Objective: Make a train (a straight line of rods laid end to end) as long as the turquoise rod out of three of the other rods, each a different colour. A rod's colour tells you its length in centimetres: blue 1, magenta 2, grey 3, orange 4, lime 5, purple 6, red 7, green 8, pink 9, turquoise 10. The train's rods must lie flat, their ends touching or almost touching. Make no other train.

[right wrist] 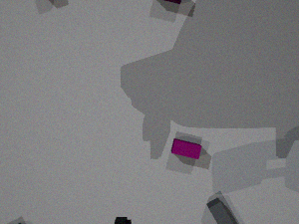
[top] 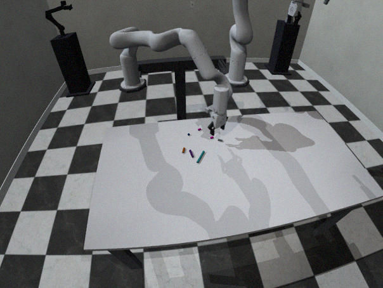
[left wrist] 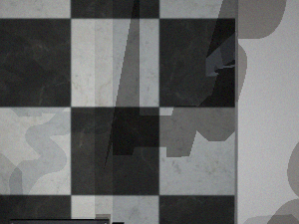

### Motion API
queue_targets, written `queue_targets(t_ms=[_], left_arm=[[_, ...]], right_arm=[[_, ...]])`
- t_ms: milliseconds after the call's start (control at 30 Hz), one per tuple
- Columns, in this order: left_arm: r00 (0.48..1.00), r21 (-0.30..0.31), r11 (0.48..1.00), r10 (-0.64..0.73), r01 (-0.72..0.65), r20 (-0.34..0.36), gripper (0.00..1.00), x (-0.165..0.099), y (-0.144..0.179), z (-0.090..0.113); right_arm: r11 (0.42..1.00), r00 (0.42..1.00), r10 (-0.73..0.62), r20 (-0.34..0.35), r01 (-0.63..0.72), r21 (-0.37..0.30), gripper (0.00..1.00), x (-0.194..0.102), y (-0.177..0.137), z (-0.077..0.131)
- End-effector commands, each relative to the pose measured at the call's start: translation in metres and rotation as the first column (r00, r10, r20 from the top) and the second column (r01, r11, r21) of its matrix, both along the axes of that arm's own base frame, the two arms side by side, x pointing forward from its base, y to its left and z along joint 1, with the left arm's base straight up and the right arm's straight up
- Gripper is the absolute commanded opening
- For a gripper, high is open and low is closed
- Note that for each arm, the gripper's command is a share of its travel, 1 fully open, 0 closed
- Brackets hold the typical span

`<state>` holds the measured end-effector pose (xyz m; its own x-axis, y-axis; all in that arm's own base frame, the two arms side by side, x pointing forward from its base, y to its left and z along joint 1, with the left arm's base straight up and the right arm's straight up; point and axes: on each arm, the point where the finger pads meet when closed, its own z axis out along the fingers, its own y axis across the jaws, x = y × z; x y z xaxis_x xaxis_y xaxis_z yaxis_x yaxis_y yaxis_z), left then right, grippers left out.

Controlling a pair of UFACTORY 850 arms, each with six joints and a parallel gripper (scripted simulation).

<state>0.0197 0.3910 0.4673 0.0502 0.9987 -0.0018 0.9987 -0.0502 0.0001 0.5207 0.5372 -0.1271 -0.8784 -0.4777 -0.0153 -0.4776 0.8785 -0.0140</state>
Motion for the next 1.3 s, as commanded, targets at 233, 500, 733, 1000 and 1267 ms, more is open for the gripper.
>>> queue_targets(t_ms=[233, 500, 733, 1000, 1267], left_arm=[[1.000, 0.002, 1.000, 0.000, 0.000, 0.000, 1.00, 0.000, 0.000, 0.001], [1.000, 0.002, 1.000, 0.000, 0.000, 0.000, 1.00, 0.000, 0.000, 0.001], [1.000, 0.002, 1.000, 0.000, 0.000, 0.000, 1.00, 0.000, 0.000, 0.001], [1.000, 0.002, 1.000, 0.000, 0.000, 0.000, 1.00, 0.000, 0.000, 0.001], [1.000, 0.002, 1.000, 0.000, 0.000, 0.000, 1.00, 0.000, 0.000, 0.001]], right_arm=[[0.939, 0.939, 0.344, -0.018, -0.344, 0.006, 1.00, 0.004, 0.018, 0.001], [0.879, 0.878, 0.478, -0.017, -0.477, 0.006, 1.00, 0.005, 0.024, 0.001], [0.873, 0.872, 0.488, -0.017, -0.488, 0.006, 1.00, 0.005, 0.025, 0.001], [0.873, 0.872, 0.488, -0.017, -0.488, 0.006, 0.26, 0.005, 0.025, 0.001], [0.873, 0.872, 0.488, -0.017, -0.488, 0.006, 0.26, 0.005, 0.025, 0.001]])
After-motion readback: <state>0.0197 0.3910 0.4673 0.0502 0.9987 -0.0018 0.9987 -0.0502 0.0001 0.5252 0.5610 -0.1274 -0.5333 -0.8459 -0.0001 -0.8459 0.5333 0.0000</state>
